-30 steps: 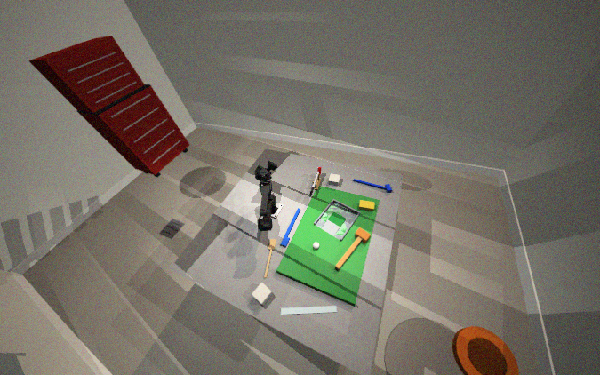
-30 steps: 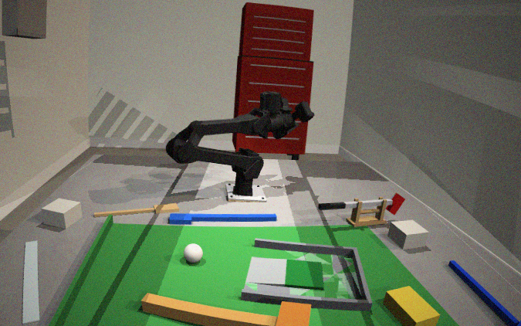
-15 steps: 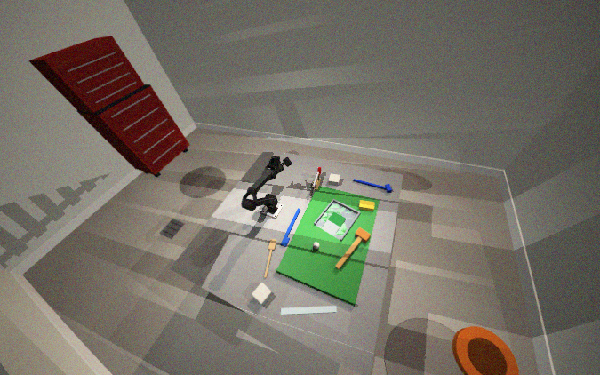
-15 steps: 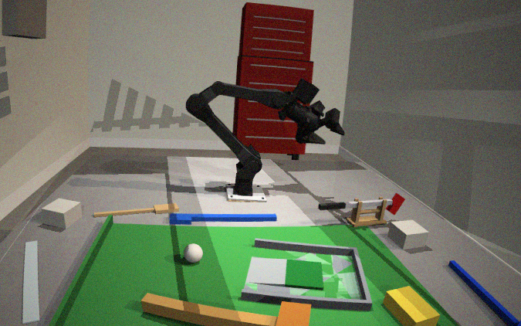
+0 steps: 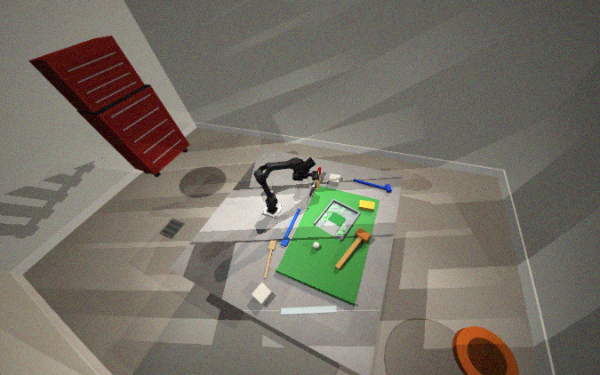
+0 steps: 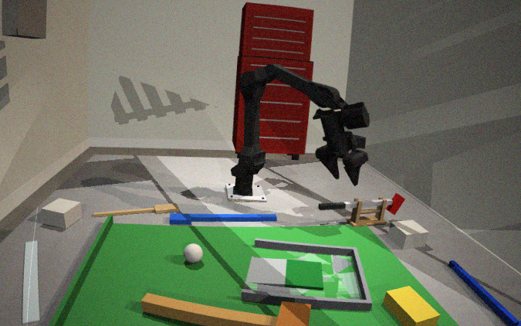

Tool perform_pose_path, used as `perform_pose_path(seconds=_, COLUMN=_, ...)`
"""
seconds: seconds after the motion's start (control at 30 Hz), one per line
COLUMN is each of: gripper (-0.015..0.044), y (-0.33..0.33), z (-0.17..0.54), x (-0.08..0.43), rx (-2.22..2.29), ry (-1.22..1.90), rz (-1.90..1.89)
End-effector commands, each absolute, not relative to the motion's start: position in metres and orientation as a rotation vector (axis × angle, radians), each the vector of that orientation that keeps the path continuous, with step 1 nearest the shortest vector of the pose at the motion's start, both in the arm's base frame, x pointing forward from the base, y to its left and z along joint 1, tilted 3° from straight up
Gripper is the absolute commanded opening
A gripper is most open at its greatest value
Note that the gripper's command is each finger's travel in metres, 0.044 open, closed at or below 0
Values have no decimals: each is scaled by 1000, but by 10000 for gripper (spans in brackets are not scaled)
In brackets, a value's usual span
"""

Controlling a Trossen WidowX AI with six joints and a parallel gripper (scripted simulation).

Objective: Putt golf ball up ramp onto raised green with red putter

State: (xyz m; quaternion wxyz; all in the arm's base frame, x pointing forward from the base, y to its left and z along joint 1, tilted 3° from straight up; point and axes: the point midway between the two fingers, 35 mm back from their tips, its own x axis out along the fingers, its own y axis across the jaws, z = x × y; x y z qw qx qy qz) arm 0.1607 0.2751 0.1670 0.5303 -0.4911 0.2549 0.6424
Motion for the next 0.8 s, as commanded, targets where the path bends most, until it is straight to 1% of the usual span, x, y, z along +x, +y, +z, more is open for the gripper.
perform_pose_path(seconds=0.0, gripper=440, y=258, z=151, x=202, rx=-1136, ry=809, rz=1490)
perform_pose_path(seconds=0.17, gripper=440, y=259, z=148, x=206, rx=-1130, ry=828, rz=1486)
perform_pose_path(seconds=0.77, gripper=440, y=264, z=103, x=209, rx=-1130, ry=828, rz=1486)
